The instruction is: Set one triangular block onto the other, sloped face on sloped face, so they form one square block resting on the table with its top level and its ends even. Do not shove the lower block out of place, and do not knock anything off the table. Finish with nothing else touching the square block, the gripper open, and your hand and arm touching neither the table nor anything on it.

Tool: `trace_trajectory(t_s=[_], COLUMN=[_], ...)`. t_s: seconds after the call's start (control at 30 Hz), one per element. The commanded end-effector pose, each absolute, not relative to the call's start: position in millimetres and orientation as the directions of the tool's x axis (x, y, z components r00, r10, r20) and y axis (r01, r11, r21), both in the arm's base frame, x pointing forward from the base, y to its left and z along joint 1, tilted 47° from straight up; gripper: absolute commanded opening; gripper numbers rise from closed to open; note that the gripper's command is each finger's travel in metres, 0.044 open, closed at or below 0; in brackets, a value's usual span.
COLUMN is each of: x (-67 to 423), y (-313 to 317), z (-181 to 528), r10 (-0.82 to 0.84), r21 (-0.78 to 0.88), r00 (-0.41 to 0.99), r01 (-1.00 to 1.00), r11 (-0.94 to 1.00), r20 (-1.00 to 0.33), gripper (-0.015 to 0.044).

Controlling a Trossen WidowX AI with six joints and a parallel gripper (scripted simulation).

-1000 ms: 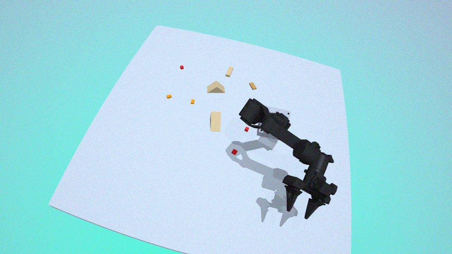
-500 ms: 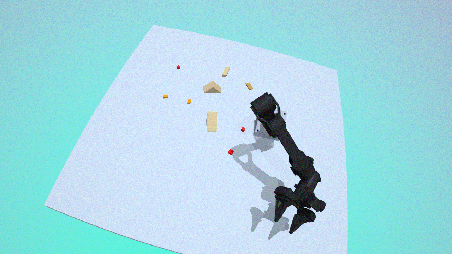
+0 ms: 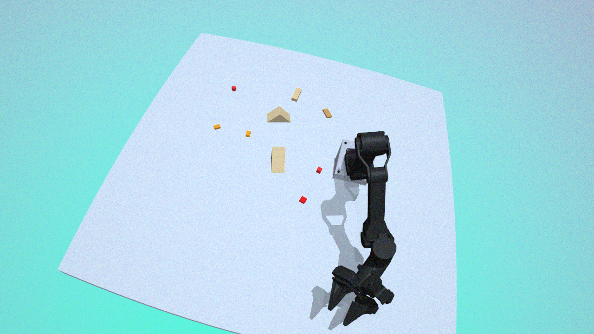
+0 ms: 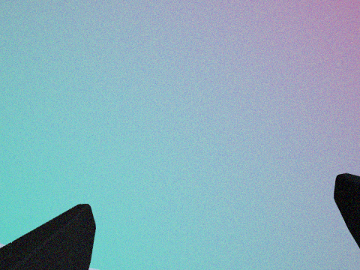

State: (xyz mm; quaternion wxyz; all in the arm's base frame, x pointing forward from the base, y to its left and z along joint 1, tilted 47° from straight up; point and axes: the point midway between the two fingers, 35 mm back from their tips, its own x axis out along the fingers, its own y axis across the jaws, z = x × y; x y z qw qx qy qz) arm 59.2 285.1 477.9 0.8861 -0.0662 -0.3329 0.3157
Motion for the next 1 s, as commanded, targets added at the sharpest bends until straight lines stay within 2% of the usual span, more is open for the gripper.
trace_trajectory(t_s=[0.0, 0.5, 0.97], x=[94, 252, 400], y=[306, 318, 227], z=[466, 397, 297], r10=[0.601, 0.559, 0.396], r21=[-0.355, -0.373, -0.193], r00=[0.608, 0.773, 0.918], r01=[-0.486, -0.444, -0.394], r11=[0.798, 0.815, 0.899], r20=[0.519, 0.302, -0.030], gripper=[0.0440, 0.0440, 0.0440])
